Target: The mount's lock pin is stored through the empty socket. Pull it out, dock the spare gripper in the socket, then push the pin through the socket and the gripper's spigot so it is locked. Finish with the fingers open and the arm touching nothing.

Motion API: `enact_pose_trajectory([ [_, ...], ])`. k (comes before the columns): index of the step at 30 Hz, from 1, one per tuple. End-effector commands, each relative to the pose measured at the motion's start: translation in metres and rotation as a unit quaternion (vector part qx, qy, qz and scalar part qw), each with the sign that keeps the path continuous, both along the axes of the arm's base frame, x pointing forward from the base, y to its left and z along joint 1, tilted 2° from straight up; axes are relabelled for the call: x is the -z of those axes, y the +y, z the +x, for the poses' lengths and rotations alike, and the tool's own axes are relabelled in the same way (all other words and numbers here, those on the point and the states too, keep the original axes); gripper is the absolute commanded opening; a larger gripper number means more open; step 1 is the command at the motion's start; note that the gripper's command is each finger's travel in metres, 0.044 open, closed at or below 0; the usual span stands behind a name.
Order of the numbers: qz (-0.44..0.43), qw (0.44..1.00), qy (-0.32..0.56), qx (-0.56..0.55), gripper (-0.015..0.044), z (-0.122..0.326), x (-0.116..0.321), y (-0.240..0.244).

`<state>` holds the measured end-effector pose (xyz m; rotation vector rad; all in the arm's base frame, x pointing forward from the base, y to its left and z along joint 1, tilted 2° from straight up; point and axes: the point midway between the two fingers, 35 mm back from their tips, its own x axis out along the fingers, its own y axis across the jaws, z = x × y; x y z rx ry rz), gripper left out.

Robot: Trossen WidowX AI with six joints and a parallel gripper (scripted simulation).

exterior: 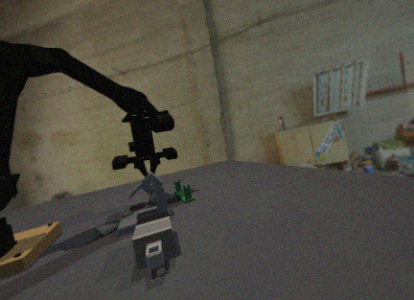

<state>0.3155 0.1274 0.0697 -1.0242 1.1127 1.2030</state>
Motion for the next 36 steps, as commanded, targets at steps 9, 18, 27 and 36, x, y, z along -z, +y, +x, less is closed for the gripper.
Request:
enact_pose_trajectory([
  [9, -0.002, 1.000, 0.001, 0.001, 0.0000, 0.002, -0.003, 0.010],
  [18, -0.003, 1.000, 0.003, 0.001, 0.0000, 0.002, -0.005, 0.017],
  [27, -0.003, 1.000, 0.004, 0.001, 0.0000, 0.003, -0.006, 0.024],
  [36, -0.004, 1.000, 0.006, 0.001, 0.0000, 0.003, -0.008, 0.030],
])
